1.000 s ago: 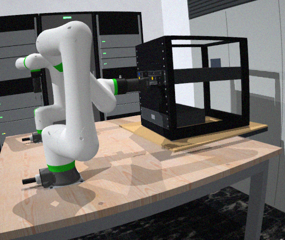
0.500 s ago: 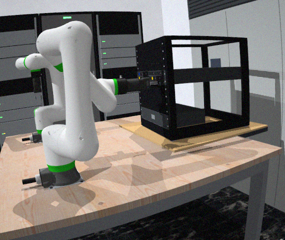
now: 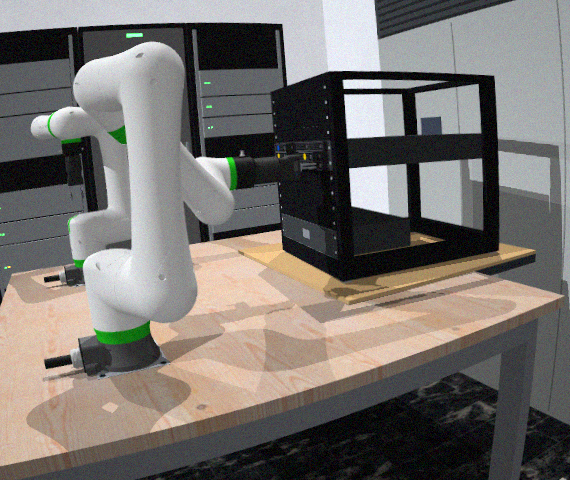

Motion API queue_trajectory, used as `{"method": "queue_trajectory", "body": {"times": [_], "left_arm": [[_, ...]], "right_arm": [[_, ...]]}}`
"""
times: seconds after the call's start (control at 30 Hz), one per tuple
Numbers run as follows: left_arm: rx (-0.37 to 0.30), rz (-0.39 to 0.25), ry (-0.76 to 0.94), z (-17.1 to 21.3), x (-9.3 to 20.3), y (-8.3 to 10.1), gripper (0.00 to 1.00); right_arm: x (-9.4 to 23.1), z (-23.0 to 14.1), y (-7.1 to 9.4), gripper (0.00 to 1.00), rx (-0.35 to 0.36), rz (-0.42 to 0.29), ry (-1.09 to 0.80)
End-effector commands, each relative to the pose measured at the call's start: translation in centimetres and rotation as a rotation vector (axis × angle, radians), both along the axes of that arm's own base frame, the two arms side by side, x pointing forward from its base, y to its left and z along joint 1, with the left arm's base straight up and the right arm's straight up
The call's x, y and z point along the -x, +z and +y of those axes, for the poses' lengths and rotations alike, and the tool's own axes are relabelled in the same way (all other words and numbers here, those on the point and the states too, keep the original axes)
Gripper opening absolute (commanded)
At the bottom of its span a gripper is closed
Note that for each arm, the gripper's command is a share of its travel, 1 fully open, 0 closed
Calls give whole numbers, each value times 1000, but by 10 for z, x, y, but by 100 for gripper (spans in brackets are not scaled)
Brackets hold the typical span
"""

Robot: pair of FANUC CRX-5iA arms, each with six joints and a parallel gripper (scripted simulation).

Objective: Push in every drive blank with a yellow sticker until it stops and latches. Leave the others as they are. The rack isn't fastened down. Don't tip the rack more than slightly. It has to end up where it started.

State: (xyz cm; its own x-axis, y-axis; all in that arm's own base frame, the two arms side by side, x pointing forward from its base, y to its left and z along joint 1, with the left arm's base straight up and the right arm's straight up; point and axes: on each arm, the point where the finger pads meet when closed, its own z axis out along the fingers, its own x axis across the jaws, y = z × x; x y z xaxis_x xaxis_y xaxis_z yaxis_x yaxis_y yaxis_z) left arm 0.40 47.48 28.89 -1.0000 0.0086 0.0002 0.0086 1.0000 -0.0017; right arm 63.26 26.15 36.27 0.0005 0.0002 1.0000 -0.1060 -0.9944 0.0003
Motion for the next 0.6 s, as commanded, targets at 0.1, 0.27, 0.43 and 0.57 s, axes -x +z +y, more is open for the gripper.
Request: {"method": "queue_trajectory", "body": {"times": [0.1,0.27,0.43,0.57], "left_arm": [[-2,0,0,0,0,1,100],[-2,0,0,0,0,1,100],[-2,0,0,0,0,1,100],[-2,0,0,0,0,1,100]], "right_arm": [[-3,0,1,0,-1,-2,0],[-3,0,1,0,-1,-2,0],[-3,0,1,0,-1,-2,0],[-5,-1,1,0,-1,-2,0]]}}
